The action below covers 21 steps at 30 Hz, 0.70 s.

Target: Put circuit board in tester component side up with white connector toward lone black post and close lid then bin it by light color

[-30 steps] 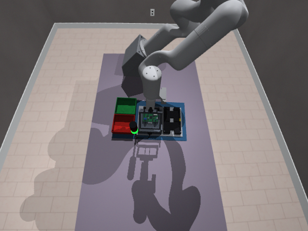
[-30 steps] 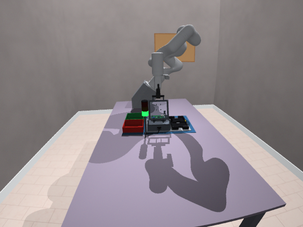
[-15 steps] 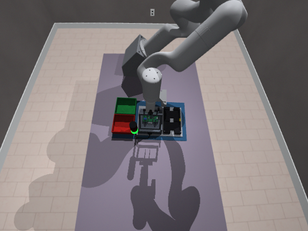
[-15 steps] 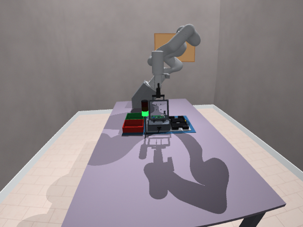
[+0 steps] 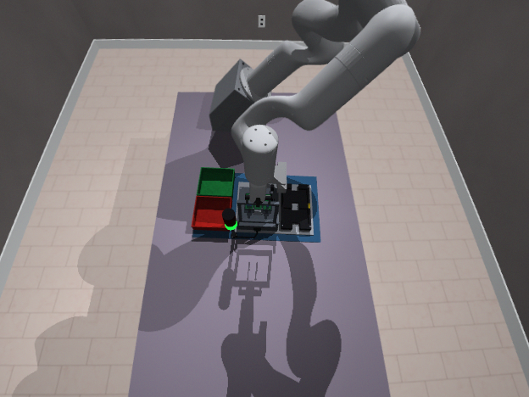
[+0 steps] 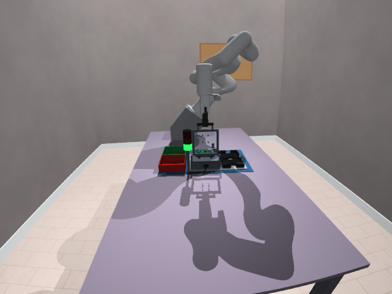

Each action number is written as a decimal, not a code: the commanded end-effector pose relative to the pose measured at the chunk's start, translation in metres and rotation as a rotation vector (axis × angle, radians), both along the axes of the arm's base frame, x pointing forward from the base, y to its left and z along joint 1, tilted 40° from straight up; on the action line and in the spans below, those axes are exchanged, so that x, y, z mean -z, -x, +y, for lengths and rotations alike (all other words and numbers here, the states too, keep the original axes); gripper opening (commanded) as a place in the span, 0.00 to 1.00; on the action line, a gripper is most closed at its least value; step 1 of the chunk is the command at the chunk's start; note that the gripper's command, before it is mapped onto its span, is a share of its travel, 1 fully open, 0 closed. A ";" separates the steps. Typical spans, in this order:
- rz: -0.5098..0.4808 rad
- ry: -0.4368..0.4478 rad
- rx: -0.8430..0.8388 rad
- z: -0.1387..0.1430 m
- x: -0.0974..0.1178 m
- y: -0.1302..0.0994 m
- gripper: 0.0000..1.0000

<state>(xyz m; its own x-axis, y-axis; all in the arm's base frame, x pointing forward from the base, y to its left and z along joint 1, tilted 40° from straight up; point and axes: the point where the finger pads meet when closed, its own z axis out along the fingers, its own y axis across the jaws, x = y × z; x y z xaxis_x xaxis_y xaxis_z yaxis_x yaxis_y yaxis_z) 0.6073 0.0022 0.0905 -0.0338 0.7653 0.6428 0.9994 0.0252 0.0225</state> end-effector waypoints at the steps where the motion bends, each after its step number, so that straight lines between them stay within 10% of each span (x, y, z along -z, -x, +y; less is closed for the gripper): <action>1: -0.001 0.000 0.000 -0.001 -0.001 -0.004 0.00; 11: -0.001 0.000 0.000 -0.001 -0.001 -0.005 0.00; 12: -0.001 0.000 0.000 -0.001 -0.001 -0.005 0.28; 21: -0.001 0.000 0.000 -0.001 -0.001 -0.005 0.28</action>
